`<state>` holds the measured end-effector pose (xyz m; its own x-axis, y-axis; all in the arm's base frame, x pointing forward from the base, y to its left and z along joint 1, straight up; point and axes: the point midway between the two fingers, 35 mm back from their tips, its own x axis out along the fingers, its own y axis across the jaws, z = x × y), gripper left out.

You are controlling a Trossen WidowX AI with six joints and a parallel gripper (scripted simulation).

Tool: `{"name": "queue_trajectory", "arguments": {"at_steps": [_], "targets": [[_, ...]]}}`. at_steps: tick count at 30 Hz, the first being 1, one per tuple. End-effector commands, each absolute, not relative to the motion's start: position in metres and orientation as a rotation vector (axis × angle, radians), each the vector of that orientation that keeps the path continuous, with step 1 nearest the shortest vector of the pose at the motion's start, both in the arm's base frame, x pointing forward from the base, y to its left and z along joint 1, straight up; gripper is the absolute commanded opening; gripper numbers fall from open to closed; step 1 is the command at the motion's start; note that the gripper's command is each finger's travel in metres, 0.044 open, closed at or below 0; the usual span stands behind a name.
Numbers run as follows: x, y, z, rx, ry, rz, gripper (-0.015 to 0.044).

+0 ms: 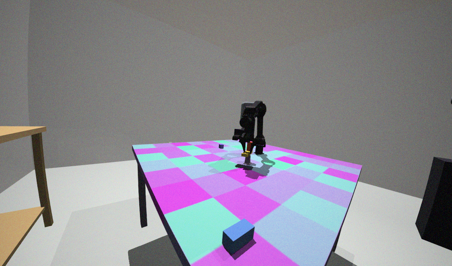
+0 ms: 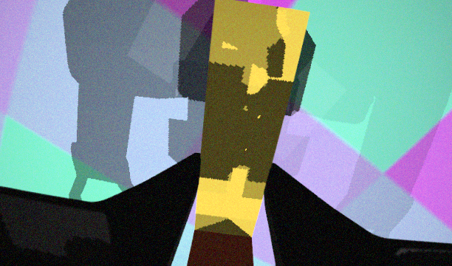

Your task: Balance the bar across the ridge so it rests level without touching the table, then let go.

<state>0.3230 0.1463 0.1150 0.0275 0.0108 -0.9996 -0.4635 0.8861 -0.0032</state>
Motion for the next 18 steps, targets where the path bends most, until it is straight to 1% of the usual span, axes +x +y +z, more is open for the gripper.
{"name": "queue_trajectory", "arguments": {"at_steps": [1,18], "targets": [[0.3226,0.1463,0.1139,-0.375,1.509,0.383,0.0],[0.3226,0.1463,0.1124,-0.375,1.509,0.383,0.0]]}}
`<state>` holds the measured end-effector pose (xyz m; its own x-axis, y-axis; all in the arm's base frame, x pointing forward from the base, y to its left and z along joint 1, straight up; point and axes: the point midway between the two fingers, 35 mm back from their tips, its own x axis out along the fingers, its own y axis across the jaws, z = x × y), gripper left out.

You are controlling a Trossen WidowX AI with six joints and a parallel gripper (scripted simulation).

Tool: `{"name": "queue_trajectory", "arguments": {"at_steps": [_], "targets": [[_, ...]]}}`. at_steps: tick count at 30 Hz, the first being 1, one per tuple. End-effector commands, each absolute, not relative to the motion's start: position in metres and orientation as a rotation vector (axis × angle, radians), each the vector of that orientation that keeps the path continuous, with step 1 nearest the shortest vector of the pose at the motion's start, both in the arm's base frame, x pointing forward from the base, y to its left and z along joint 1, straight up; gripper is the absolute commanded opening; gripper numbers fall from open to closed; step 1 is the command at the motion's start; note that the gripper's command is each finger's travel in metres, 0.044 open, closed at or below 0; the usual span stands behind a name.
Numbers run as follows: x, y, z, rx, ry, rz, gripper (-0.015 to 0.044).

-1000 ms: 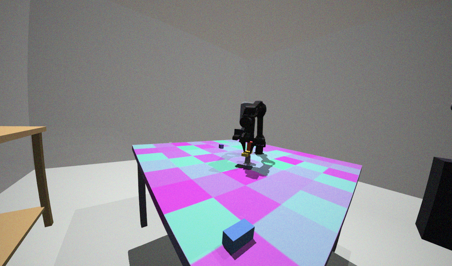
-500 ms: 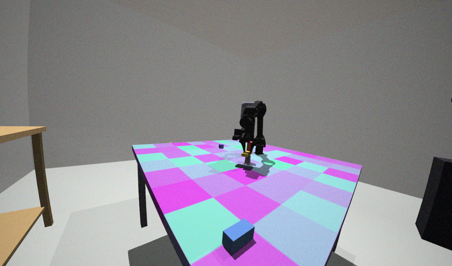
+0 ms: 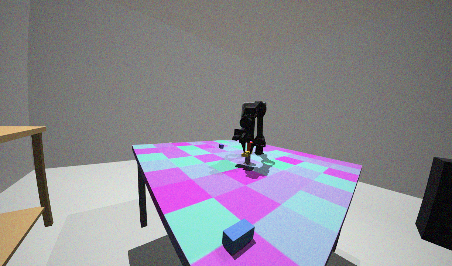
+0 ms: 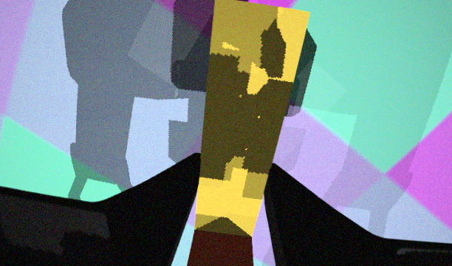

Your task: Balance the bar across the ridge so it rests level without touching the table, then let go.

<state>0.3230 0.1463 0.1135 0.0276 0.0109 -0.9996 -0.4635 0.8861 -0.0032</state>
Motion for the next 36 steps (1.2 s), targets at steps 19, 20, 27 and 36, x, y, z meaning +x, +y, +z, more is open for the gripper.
{"name": "queue_trajectory", "arguments": {"at_steps": [19,20,27,36], "targets": [[0.3225,0.1463,0.1109,-0.375,1.509,0.383,0.0],[0.3225,0.1463,0.1107,-0.375,1.509,0.383,0.0],[0.3225,0.1463,0.1102,-0.375,1.509,0.383,0.0],[0.3225,0.1462,0.1094,-0.375,1.509,0.383,0.0]]}}
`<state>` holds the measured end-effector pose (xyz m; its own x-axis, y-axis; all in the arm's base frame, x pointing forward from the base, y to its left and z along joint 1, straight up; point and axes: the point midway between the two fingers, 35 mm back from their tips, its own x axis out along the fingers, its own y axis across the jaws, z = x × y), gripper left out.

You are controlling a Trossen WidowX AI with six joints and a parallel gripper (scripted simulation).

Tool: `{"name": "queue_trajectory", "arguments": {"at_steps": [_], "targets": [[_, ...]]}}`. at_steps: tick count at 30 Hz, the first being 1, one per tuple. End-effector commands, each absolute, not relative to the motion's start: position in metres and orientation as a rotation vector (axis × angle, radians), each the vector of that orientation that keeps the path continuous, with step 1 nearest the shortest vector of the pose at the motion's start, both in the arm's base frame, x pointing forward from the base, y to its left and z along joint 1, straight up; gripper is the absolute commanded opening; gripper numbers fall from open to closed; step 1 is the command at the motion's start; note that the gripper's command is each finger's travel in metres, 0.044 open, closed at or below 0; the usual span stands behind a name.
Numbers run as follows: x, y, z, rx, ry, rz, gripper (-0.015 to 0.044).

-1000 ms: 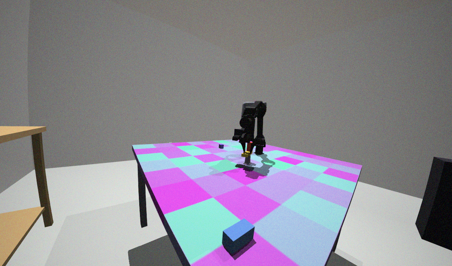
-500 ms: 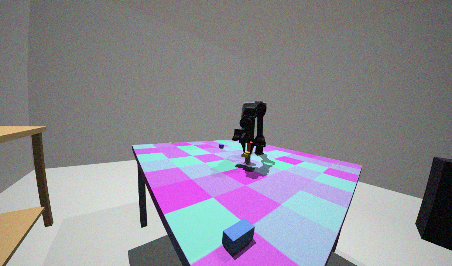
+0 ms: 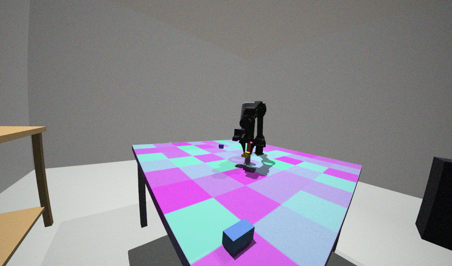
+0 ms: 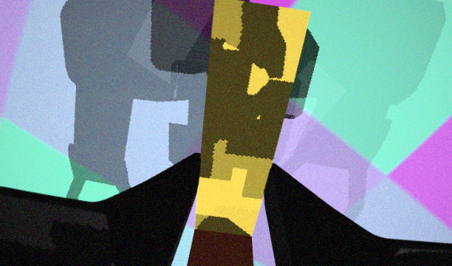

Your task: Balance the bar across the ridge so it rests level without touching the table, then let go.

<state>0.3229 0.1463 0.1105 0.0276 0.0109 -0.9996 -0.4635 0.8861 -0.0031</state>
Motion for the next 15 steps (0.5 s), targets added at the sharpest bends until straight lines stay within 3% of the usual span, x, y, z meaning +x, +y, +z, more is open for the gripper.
{"name": "queue_trajectory", "arguments": {"at_steps": [1,15], "targets": [[0.3225,0.1462,0.1094,-0.375,1.509,0.383,0.0],[0.3225,0.1462,0.1082,-0.375,1.509,0.383,0.0]]}}
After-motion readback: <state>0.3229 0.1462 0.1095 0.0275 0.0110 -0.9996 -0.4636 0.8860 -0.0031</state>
